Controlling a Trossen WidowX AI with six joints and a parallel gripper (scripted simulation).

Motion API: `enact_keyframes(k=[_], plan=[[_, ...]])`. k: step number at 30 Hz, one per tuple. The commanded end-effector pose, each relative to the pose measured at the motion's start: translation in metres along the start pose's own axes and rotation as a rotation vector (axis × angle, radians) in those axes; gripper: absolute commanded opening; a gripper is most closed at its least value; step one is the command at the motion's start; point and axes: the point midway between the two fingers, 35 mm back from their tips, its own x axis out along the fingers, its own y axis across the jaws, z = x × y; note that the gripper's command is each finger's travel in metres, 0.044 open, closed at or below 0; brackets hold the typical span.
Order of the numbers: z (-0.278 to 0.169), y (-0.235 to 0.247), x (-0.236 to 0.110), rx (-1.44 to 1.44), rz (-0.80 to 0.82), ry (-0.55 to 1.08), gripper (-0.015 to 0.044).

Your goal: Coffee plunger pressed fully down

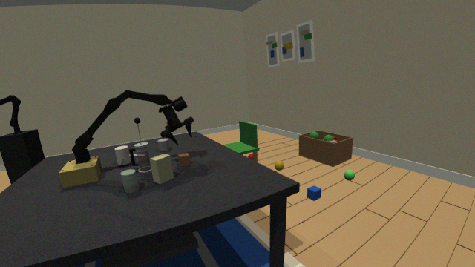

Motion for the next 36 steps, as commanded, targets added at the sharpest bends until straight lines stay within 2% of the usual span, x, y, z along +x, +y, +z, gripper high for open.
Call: enact_keyframes(k=[1, 5, 11, 22, 29, 36], plan=[[-0.001, 0.000, -0.002, 0.011, -0.003, 0.000, 0.0426], [-0.014, 0.002, -0.030, 0.157, -0.044, -0.009, 0.0440], [-0.044, 0.020, -0.104, 0.547, -0.152, -0.055, 0.0440], [-0.069, 0.087, -0.211, 1.242, -0.328, -0.235, 0.0440], [-0.068, 0.145, -0.255, 1.655, -0.409, -0.419, 0.0440], [-0.058, 0.190, -0.274, 1.949, -0.445, -0.598, 0.0440]])
